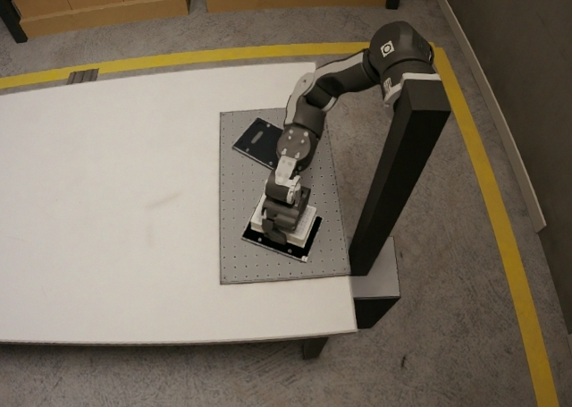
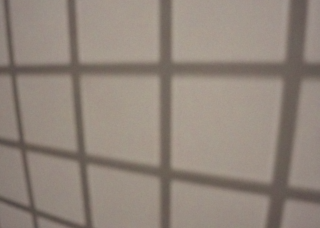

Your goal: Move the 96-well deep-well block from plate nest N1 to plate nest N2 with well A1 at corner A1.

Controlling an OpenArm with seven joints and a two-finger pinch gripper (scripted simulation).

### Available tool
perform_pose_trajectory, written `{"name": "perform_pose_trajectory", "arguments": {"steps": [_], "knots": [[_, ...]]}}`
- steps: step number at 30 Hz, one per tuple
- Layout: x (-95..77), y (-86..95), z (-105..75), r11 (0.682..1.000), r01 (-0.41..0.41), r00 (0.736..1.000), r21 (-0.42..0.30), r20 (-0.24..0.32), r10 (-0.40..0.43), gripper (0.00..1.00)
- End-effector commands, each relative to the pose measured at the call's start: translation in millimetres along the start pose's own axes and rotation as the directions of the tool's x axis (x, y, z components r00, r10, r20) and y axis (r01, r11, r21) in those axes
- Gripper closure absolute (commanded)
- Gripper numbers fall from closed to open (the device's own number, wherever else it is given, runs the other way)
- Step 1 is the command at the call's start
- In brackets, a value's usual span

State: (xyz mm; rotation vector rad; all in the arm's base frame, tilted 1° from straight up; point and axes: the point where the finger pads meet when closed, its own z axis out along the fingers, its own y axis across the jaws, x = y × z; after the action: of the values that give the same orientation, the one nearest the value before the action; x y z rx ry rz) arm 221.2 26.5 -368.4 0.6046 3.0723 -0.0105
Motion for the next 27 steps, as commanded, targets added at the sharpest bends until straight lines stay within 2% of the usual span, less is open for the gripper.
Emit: {"name": "perform_pose_trajectory", "arguments": {"steps": [1, 3, 8, 20, 27], "knots": [[-0.6, 3.1, -2.3, 1.000, 0.004, 1.000, -0.014, 0.001, -0.004, 1.00], [-0.6, 3.1, -2.3, 1.000, 0.004, 1.000, -0.014, 0.001, -0.004, 1.00], [-2.0, 5.6, 13.3, 1.000, 0.004, 1.000, -0.014, 0.001, -0.004, 1.00], [-2.0, 5.6, 13.3, 1.000, 0.004, 1.000, -0.014, 0.001, -0.004, 1.00], [-5.2, 6.6, 6.9, 1.000, -0.005, 1.000, -0.013, 0.004, 0.005, 1.00]]}}
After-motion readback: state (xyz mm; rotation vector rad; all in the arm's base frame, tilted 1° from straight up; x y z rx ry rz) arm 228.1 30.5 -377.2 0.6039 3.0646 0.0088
